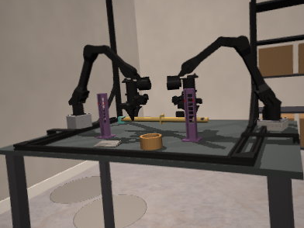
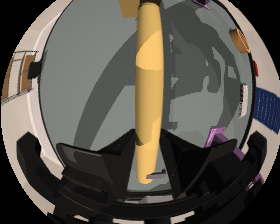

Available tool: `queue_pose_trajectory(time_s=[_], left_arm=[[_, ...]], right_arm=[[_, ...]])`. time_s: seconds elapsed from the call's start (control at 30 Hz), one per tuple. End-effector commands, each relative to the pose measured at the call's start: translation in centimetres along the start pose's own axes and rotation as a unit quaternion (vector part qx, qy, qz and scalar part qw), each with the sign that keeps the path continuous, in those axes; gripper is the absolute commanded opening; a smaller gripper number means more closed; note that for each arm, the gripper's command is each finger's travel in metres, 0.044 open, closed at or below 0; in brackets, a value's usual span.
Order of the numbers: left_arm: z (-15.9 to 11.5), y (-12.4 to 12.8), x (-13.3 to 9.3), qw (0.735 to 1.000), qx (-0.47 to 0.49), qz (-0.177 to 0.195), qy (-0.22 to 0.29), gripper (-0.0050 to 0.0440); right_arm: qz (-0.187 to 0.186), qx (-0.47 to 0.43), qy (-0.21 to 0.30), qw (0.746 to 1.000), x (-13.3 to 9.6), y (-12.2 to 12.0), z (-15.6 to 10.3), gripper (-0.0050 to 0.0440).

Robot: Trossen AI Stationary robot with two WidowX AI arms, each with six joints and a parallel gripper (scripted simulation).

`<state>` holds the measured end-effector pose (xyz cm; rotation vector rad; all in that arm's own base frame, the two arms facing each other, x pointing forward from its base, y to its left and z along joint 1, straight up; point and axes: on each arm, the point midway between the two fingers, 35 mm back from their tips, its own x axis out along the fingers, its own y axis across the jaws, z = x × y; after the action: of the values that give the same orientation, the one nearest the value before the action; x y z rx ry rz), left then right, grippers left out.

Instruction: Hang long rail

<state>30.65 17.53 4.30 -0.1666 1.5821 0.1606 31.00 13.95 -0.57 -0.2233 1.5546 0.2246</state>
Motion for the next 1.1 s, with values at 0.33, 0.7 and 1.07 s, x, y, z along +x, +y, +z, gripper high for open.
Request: queue_pose_trajectory(time_s=[0.33, 0.7, 1.07], left_arm=[[0.3, 0.0, 1.5, 1.0, 0.0, 0.001, -0.03, 0.0], [-0.1, 0.0, 3.2, 0.999, 0.001, 0.001, -0.049, 0.0], [0.2, 0.1, 3.4, 0.999, 0.001, 0.001, -0.049, 0.0144]], right_arm=[[0.0, 0.0, 0.027, 1.0, -0.1, 0.0, 0.0, 0.0], [0.0, 0.0, 0.049, 0.999, 0.0, 0.0, 0.2, 0.0], [0.0, 0.0, 0.049, 0.999, 0.2, -0.1, 0.0, 0.0]])
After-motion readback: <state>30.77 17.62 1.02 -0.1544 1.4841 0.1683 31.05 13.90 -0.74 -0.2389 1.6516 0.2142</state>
